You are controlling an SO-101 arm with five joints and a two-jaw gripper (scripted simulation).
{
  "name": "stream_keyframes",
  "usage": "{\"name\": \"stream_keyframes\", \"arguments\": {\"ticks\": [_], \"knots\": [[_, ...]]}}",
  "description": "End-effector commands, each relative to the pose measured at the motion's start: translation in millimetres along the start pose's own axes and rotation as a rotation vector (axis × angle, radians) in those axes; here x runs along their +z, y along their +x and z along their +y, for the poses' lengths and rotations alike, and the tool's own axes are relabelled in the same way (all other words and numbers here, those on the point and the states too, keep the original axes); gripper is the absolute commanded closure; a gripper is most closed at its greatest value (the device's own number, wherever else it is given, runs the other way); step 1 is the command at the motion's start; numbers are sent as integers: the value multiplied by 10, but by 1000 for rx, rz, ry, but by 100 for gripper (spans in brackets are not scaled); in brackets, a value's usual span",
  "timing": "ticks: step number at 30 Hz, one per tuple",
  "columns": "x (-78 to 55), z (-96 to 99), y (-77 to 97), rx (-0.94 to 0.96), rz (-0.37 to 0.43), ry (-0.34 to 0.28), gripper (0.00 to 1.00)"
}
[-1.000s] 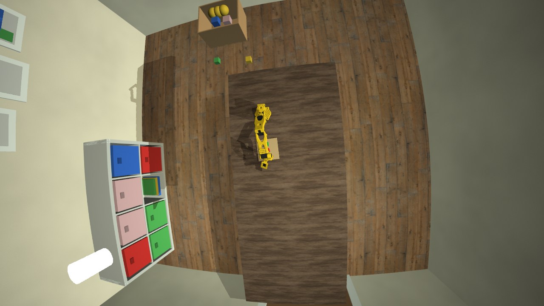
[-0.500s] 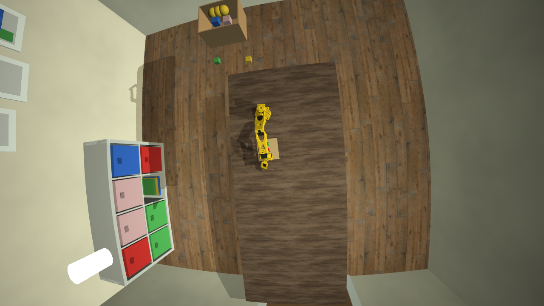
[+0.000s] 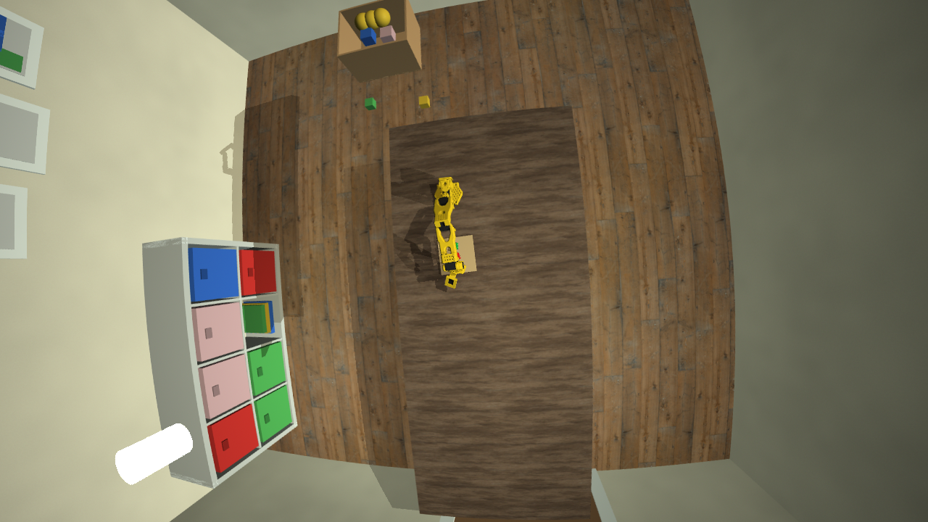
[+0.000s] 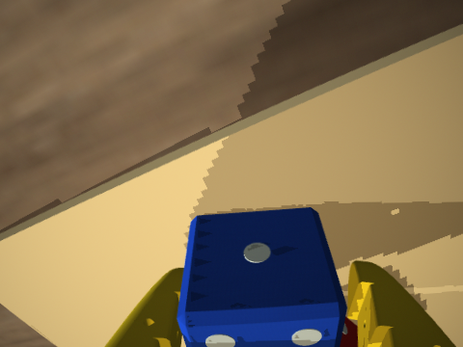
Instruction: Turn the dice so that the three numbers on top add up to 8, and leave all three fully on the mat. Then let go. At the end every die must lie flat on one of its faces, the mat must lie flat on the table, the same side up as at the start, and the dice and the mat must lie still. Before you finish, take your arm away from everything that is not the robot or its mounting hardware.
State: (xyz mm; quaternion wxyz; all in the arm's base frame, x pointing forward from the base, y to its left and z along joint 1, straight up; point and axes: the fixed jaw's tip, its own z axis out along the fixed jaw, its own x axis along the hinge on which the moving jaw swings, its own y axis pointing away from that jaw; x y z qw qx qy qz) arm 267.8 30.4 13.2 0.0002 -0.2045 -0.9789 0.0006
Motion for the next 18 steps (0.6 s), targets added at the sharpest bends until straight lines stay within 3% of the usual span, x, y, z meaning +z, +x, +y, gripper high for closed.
{"name": "stream_keyframes", "arguments": {"ticks": [1, 18], "knots": [[-54, -7, -42, 8, -26, -15, 77], [-54, -7, -42, 8, -26, -15, 67]]}}
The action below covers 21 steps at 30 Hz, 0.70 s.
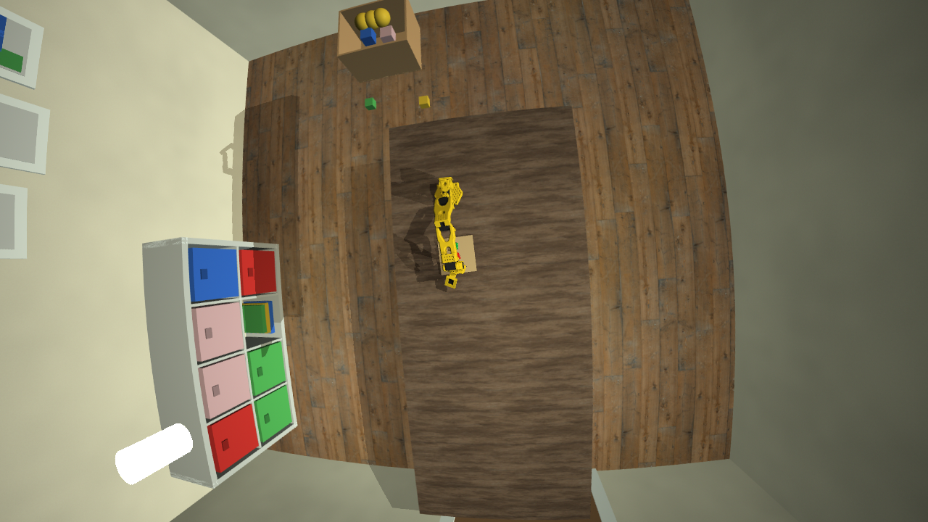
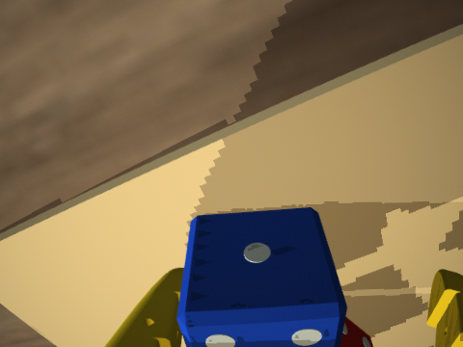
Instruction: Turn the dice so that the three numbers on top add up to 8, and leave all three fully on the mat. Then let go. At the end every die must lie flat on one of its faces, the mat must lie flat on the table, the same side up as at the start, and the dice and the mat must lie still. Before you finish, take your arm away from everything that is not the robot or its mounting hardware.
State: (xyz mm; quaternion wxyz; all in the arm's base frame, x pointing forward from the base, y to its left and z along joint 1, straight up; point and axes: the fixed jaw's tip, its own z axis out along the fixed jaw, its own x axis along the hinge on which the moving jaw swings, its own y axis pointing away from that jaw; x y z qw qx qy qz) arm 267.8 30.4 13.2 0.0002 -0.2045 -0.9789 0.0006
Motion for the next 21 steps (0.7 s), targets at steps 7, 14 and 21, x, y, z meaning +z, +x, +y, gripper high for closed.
{"name": "stream_keyframes", "arguments": {"ticks": [7, 14, 21], "knots": [[-90, -6, -44, 8, -32, -18, 67], [-284, -2, -51, 8, -66, -37, 67], [-469, -6, -44, 8, -98, -54, 67]]}}
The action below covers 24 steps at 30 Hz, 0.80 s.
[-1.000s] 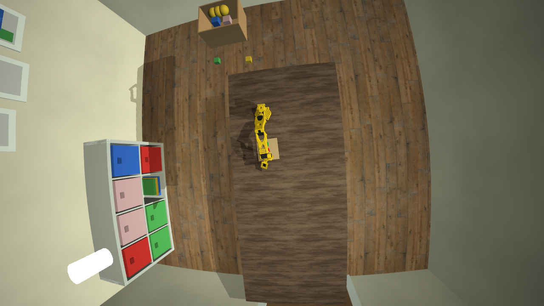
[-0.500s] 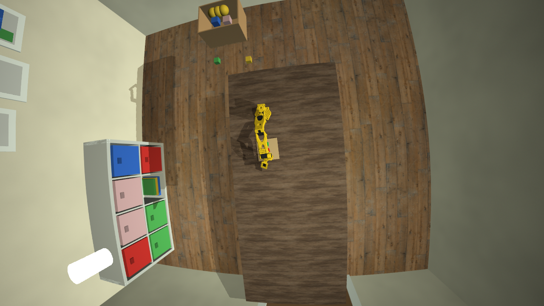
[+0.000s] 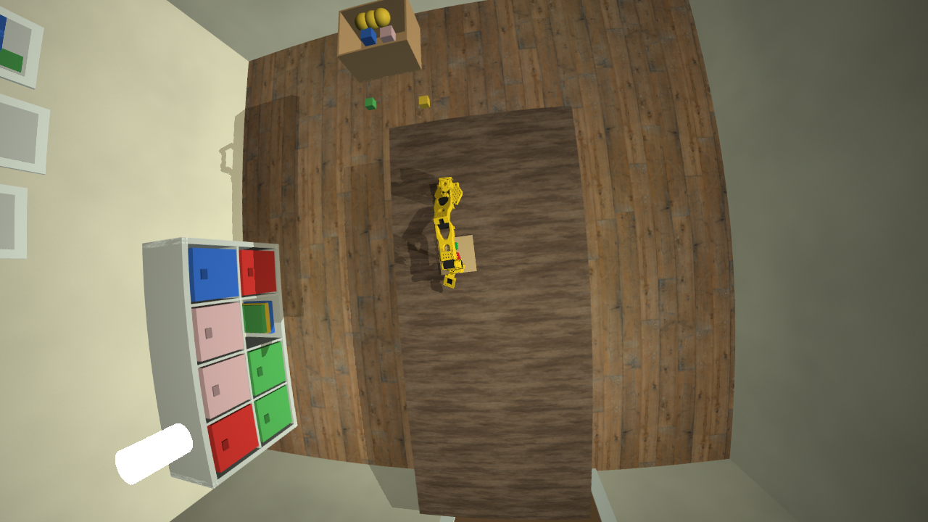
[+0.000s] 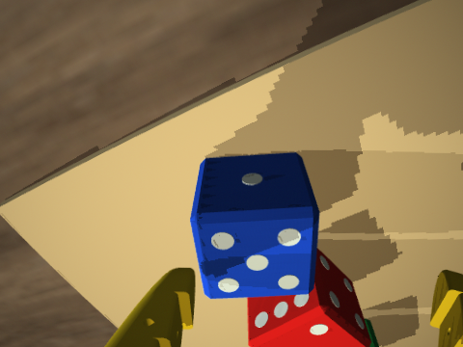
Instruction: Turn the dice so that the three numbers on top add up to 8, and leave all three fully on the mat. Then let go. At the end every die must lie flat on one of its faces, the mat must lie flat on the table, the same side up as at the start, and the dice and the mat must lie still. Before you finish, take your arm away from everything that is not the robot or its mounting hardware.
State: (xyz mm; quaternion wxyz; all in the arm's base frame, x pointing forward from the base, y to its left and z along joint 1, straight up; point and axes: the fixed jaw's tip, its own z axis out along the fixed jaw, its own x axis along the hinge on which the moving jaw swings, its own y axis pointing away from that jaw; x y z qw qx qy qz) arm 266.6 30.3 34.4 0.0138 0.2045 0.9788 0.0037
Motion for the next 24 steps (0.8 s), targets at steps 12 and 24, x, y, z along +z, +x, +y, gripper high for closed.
{"name": "stream_keyframes", "arguments": {"ticks": [12, 24], "knots": [[-450, 11, -75, 9, -125, -68, 67], [-450, 11, -75, 9, -125, -68, 67]]}}
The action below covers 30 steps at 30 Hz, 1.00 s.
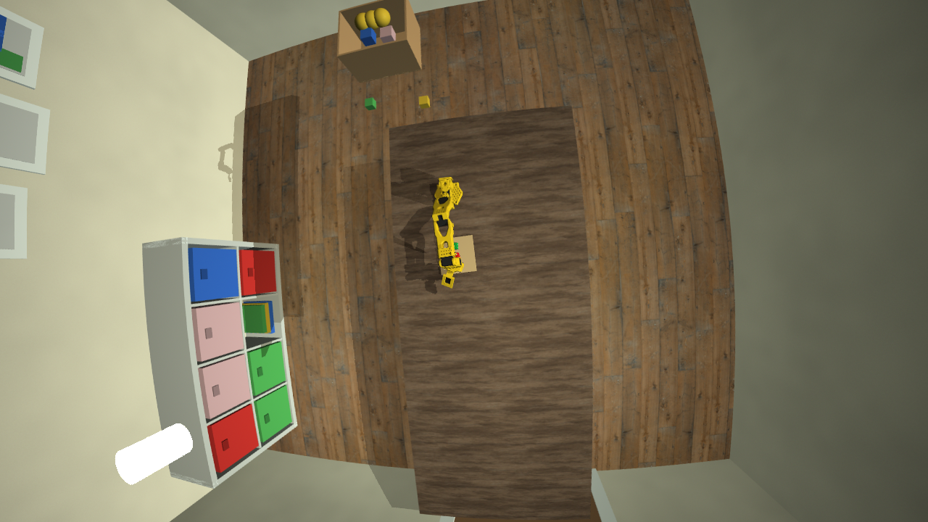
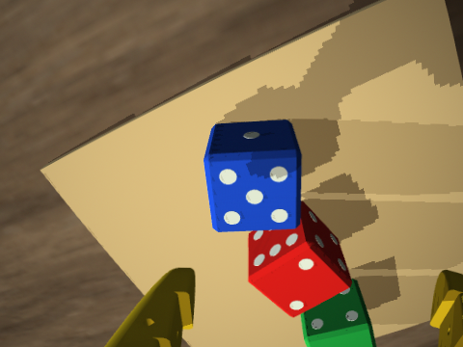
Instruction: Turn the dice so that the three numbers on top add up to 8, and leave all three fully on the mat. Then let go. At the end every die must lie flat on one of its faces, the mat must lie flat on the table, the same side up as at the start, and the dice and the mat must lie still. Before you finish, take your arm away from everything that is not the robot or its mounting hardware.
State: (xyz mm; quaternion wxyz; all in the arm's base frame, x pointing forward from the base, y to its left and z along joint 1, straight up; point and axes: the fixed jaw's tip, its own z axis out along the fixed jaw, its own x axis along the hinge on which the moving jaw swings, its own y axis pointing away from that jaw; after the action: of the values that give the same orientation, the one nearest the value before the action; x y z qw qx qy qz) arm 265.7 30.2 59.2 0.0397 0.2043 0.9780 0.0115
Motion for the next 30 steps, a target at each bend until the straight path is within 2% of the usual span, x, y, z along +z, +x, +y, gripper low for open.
{"name": "stream_keyframes", "arguments": {"ticks": [1, 10, 15, 22, 24, 30], "knots": [[-197, 17, -86, 9, -78, -42, 67], [-207, 11, -82, 5, -79, -42, 67], [-323, -64, -23, -41, -90, -42, 67], [-616, -330, 255, -196, -129, -38, 67], [-616, -330, 255, -196, -129, -38, 67], [-729, -563, 573, -334, -164, -26, 67]]}}
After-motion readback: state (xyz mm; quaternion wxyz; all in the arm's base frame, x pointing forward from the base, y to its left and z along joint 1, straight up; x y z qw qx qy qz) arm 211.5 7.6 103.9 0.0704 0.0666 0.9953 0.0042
